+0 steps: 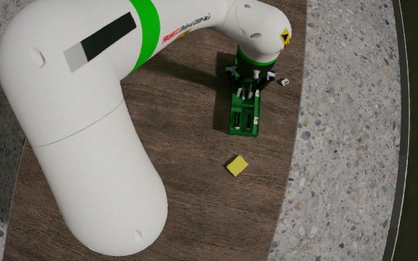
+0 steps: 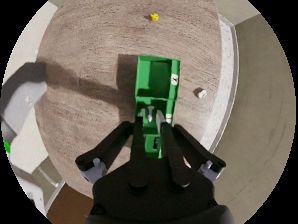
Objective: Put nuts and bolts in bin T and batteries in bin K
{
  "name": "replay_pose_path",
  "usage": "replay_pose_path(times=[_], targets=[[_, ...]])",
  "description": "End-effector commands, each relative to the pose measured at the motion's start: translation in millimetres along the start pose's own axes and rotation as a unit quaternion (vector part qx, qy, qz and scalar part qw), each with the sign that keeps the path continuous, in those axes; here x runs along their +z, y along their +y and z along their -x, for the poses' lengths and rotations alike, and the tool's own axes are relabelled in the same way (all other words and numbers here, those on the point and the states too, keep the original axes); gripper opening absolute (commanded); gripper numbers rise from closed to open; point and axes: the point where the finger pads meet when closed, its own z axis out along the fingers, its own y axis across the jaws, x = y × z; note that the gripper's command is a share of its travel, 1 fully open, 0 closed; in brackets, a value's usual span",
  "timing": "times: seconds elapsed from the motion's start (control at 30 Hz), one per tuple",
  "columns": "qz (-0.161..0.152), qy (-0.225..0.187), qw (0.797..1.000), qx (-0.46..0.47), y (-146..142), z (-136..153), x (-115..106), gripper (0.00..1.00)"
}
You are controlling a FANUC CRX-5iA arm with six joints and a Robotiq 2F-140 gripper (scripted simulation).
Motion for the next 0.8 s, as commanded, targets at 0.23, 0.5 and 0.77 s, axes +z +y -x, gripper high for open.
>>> replay_pose_path(times=[0.23, 0.5, 0.77], targets=[[0.0, 0.0, 1.0, 0.0, 0, 0, -10, 0.26], [0.0, 0.0, 1.0, 0.0, 0, 0, -21, 0.26], [0.0, 0.0, 1.0, 0.0, 0, 0, -32, 0.26]])
